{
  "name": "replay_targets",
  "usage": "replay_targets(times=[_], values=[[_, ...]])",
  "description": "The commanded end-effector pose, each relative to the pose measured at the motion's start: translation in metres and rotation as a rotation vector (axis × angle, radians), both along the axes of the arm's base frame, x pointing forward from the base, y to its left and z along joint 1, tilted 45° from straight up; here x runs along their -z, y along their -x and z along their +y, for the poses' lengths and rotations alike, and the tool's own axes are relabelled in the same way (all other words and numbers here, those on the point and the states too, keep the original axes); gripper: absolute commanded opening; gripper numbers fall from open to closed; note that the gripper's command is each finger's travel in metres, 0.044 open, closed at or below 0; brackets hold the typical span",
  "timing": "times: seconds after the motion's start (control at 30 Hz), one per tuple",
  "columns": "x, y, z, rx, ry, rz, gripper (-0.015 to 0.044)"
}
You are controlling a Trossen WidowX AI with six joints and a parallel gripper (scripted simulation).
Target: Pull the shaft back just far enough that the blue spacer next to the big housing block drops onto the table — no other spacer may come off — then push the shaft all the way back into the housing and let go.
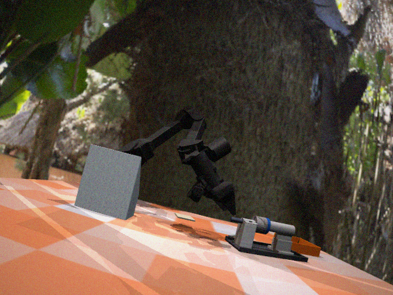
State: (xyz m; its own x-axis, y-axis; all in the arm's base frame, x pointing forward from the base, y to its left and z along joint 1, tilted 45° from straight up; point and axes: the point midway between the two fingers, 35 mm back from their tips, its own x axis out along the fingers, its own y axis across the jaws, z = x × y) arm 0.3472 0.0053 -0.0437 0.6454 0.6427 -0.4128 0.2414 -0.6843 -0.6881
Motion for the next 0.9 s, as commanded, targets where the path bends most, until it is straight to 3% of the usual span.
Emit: replay_targets(times=[0.0, 0.17, 0.63, 0.87], values=[[0.000, 0.001, 0.001, -0.005, -0.001, -0.003, 0.0440], [0.001, -0.011, -0.003, 0.063, -0.093, 0.133, 0.0440], [0.015, -0.059, -0.009, 0.908, -0.816, 1.528, 0.0440], [0.004, -0.062, -0.007, 1.216, -0.906, 1.843, 0.0440]])
